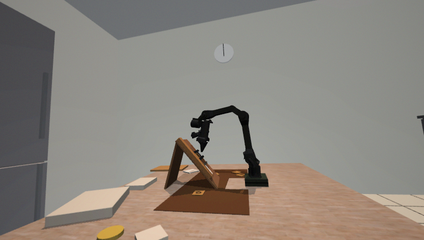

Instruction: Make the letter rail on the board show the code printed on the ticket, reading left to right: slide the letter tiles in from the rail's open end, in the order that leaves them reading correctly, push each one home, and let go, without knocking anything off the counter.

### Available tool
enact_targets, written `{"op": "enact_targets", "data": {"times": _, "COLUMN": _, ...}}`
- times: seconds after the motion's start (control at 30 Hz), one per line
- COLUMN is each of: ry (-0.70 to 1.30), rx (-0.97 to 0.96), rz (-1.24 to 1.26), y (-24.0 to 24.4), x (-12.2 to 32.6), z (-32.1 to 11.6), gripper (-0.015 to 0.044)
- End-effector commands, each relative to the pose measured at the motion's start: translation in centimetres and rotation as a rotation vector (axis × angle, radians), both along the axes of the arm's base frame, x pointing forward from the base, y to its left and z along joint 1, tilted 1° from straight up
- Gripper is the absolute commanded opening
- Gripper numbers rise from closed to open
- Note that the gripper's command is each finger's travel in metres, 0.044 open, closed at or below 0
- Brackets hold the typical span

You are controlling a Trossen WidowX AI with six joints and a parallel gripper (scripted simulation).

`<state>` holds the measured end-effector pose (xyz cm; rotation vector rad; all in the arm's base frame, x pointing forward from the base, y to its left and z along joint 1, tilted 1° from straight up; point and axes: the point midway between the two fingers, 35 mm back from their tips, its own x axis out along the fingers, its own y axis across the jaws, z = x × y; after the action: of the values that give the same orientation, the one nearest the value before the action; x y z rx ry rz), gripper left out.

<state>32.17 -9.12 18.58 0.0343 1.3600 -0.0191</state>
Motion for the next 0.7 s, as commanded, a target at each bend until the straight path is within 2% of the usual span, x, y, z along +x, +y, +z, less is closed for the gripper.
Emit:
{"op": "enact_targets", "data": {"times": 0.0, "ry": -0.003, "rx": 0.002, "rz": 0.006, "y": 0.1, "x": -0.4, "z": 0.3, "gripper": 0.0}}
{"op": "enact_targets", "data": {"times": 0.1, "ry": -0.003, "rx": 0.002, "rz": 0.006, "y": 0.1, "x": -0.4, "z": 0.3, "gripper": 0.0}}
{"op": "enact_targets", "data": {"times": 0.2, "ry": -0.064, "rx": -0.001, "rz": -0.006, "y": 0.4, "x": -0.9, "z": 1.5, "gripper": 0.0079}}
{"op": "enact_targets", "data": {"times": 0.67, "ry": -0.628, "rx": -0.013, "rz": -0.011, "y": 4.6, "x": -9.3, "z": 9.7, "gripper": 0.044}}
